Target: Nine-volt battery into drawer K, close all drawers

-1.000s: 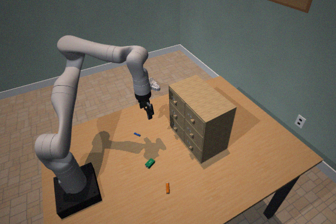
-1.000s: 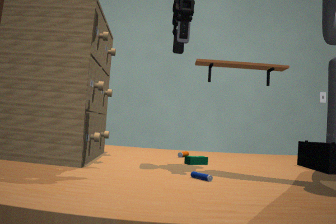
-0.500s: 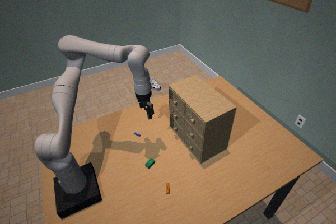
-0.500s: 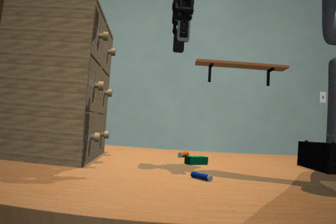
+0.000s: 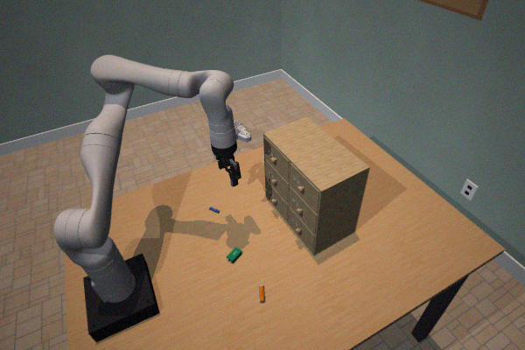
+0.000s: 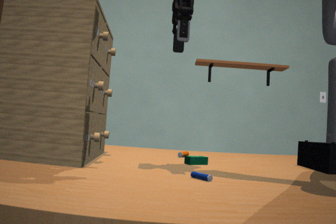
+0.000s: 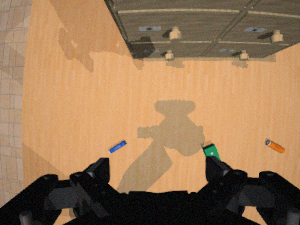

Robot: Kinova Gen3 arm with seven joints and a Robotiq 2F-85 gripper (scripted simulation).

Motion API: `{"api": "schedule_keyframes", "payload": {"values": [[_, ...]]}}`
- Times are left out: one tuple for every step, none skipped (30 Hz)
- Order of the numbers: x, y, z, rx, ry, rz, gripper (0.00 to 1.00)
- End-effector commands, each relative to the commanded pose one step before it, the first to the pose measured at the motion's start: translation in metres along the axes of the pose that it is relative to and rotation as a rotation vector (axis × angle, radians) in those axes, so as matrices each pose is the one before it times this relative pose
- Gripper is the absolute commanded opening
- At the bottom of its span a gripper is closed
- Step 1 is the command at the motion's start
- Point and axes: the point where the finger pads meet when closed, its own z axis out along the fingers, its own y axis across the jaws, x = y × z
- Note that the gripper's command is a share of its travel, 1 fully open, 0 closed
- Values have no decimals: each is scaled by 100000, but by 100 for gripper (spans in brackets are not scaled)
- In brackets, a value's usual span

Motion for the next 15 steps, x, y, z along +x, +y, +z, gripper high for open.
{"api": "schedule_keyframes", "payload": {"values": [[25, 2, -60, 57, 135, -2, 100], [0, 0, 0, 0, 0, 0, 100], [0, 0, 0, 0, 0, 0, 100], [0, 0, 0, 0, 0, 0, 100], [0, 0, 0, 0, 0, 0, 100], [0, 0, 0, 0, 0, 0, 100], [-1, 1, -2, 0, 0, 0, 100], [-10, 7, -11, 0, 0, 0, 100], [0, 0, 0, 0, 0, 0, 100], [0, 0, 0, 0, 0, 0, 100], [-25, 18, -28, -1, 0, 0, 100], [-45, 33, -50, -2, 1, 0, 100], [-69, 50, -76, -2, 1, -1, 100], [-95, 68, -104, -1, 1, 0, 100], [-123, 87, -133, 0, 0, 0, 100]]}}
